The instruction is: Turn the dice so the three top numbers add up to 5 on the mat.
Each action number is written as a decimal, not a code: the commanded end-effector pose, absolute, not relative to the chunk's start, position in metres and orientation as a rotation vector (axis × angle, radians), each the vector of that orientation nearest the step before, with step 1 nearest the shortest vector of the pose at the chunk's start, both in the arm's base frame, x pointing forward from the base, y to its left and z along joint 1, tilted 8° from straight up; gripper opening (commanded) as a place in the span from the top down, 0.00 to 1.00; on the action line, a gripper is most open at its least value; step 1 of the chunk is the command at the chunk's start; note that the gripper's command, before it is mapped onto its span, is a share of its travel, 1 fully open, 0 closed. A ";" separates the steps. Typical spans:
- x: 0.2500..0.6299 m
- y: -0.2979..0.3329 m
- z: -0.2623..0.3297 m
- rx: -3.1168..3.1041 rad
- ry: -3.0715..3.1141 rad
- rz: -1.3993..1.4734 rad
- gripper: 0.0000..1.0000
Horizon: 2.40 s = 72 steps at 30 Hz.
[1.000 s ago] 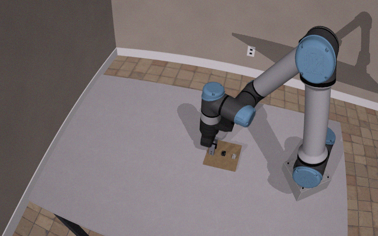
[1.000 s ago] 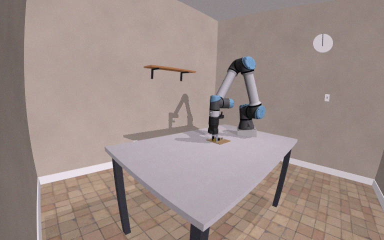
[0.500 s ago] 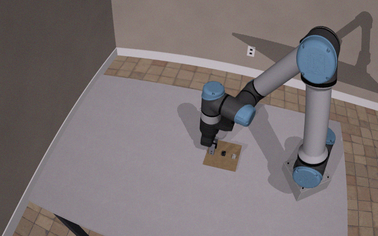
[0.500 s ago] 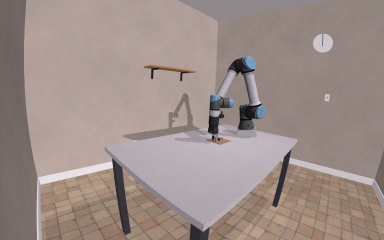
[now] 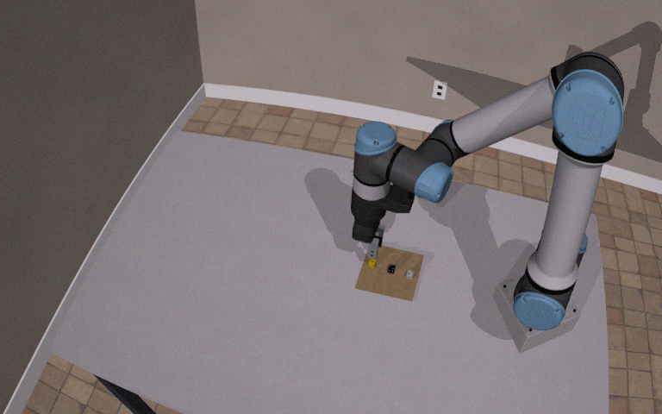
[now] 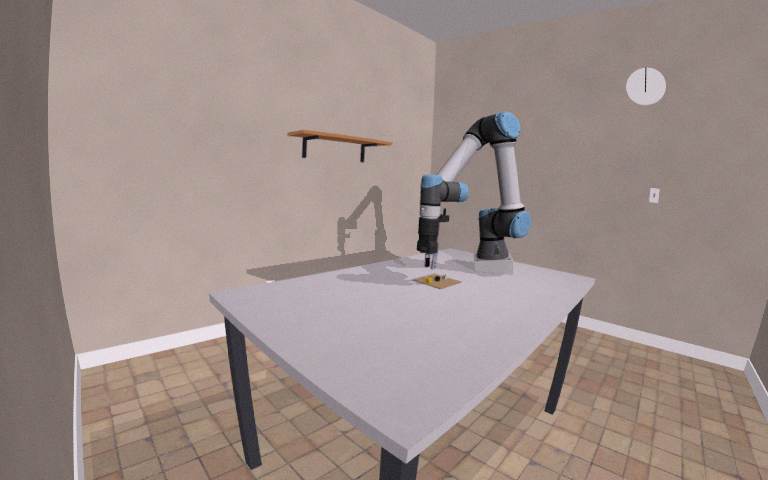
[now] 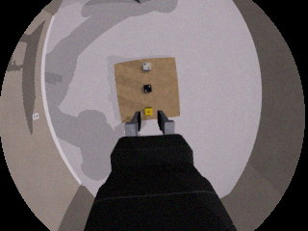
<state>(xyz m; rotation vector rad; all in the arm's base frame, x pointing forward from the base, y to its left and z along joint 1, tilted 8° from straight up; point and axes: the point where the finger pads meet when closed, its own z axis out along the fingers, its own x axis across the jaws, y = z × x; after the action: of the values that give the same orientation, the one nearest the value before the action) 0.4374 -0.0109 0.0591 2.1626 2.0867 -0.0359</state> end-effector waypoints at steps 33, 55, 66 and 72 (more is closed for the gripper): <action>0.435 -0.007 0.093 2.163 2.087 -0.036 0.00; 0.429 0.001 0.167 2.163 2.087 -0.036 0.00; 0.428 0.003 0.178 2.163 2.087 -0.036 0.00; 0.428 0.003 0.178 2.163 2.087 -0.036 0.00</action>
<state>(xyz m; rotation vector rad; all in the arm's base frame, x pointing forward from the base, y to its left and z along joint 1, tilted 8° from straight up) 0.4281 0.0026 0.1773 2.1633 2.0872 -0.0367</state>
